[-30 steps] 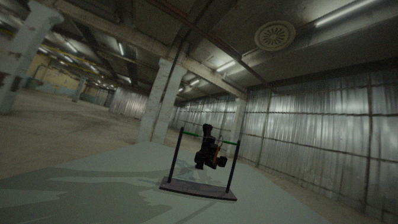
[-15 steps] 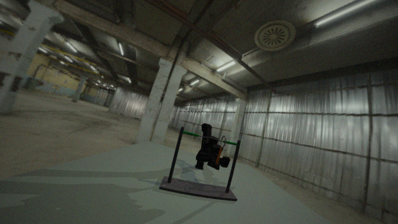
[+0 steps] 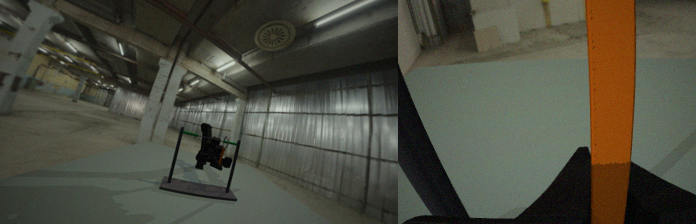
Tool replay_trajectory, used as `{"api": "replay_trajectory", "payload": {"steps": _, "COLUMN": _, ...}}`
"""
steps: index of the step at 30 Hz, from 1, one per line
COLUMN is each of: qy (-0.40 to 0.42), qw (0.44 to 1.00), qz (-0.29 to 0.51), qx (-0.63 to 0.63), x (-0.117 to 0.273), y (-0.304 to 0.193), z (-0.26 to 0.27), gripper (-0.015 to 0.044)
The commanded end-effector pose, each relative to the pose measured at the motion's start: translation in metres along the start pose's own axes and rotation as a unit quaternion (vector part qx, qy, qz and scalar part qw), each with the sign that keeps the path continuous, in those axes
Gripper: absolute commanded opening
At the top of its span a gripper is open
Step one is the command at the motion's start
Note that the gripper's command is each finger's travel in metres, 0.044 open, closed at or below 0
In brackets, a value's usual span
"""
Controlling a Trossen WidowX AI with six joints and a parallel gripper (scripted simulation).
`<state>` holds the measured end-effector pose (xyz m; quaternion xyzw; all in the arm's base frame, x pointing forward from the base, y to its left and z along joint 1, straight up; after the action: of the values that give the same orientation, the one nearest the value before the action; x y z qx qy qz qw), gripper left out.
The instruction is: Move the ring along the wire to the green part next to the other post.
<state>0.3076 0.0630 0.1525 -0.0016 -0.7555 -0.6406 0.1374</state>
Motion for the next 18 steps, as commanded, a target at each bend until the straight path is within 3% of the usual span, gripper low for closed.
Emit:
{"api": "replay_trajectory", "payload": {"steps": 1, "qy": -0.001, "qw": 1.000, "qz": -0.003, "qx": -0.002, "x": 0.000, "y": 0.002, "z": 0.004, "gripper": -0.0150}}
{"api": "replay_trajectory", "payload": {"steps": 18, "qy": -0.001, "qw": 1.000, "qz": -0.002, "qx": -0.002, "x": -0.005, "y": -0.020, "z": 0.007, "gripper": -0.0150}}
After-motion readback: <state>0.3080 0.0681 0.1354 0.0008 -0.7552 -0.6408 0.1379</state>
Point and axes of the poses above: the point midway between the two fingers, 35 mm back from their tips, its own x axis back along the fingers, its own z axis across the jaws, y = z × x, the point moved 1 cm from there along x, back along the fingers, and after that the axes turned 9 degrees about x, right-handed, at the moved point
